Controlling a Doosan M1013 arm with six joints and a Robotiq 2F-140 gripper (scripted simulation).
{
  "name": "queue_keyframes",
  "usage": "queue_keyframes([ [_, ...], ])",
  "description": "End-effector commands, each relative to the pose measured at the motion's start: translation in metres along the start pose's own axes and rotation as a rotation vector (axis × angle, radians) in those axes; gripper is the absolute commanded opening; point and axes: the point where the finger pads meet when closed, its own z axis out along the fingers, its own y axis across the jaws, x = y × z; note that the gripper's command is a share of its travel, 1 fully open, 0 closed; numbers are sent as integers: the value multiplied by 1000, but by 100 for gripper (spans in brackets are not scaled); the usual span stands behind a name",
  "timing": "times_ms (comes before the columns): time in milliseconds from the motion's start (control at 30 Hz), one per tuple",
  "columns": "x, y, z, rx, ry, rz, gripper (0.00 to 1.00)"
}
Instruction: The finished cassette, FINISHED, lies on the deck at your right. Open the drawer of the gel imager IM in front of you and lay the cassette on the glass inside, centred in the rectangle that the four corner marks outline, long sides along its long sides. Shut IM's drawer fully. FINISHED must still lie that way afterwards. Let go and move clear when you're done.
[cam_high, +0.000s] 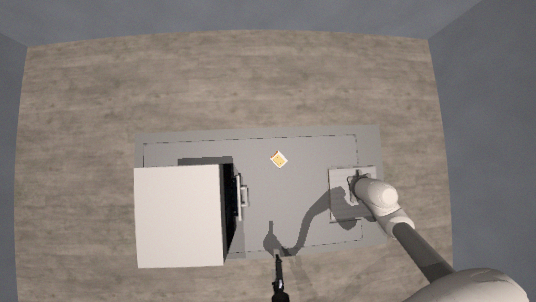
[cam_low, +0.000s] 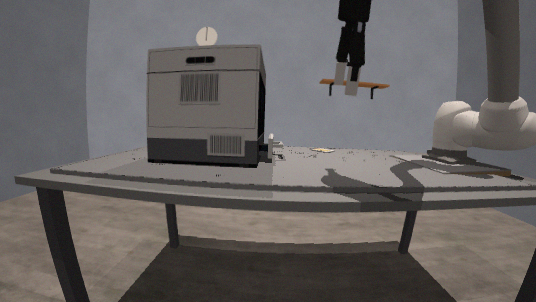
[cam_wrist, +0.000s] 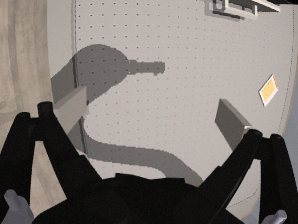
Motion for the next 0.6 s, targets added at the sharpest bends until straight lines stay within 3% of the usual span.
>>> queue_keyframes([
  [0, -10, -1, 2, 29, -4, -55, 100],
  [567, -83, -8, 16, 168, -3, -319, 100],
])
